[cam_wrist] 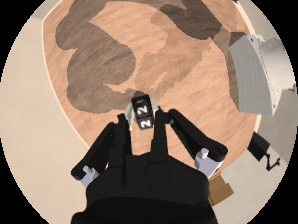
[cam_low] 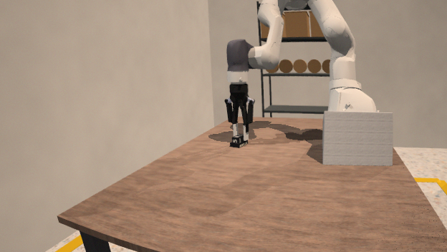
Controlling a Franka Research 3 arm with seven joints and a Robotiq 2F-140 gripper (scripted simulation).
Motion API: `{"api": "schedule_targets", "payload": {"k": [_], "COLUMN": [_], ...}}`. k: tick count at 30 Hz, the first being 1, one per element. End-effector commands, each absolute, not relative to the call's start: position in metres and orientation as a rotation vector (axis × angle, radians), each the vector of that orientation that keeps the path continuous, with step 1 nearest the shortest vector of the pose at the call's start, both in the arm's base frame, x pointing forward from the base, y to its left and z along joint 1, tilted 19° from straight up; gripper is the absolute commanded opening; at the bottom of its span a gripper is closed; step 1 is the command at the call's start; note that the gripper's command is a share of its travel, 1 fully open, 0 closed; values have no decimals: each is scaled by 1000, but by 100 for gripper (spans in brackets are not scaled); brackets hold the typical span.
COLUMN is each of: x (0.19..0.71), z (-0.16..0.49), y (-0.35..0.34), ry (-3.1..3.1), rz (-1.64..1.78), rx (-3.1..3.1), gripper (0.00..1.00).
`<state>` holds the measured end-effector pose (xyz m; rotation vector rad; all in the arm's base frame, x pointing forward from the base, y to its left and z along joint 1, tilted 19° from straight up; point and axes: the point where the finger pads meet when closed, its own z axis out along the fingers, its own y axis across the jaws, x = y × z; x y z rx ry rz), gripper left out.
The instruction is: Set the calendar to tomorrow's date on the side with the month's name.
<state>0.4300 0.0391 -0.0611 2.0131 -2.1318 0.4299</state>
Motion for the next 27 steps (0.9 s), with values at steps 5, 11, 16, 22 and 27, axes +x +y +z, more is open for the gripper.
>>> {"api": "schedule_targets", "payload": {"k": [5, 11, 16, 22, 27], "x": [431, 431, 431, 431, 431], "z": [-61, -61, -61, -61, -61], "y": [40, 40, 40, 40, 40], "ry": [-2137, -2137, -2137, -2137, -2137], "rz": [432, 432, 432, 432, 432], "rx": [2013, 2013, 2013, 2013, 2013], "gripper": [28, 28, 16, 16, 16]}}
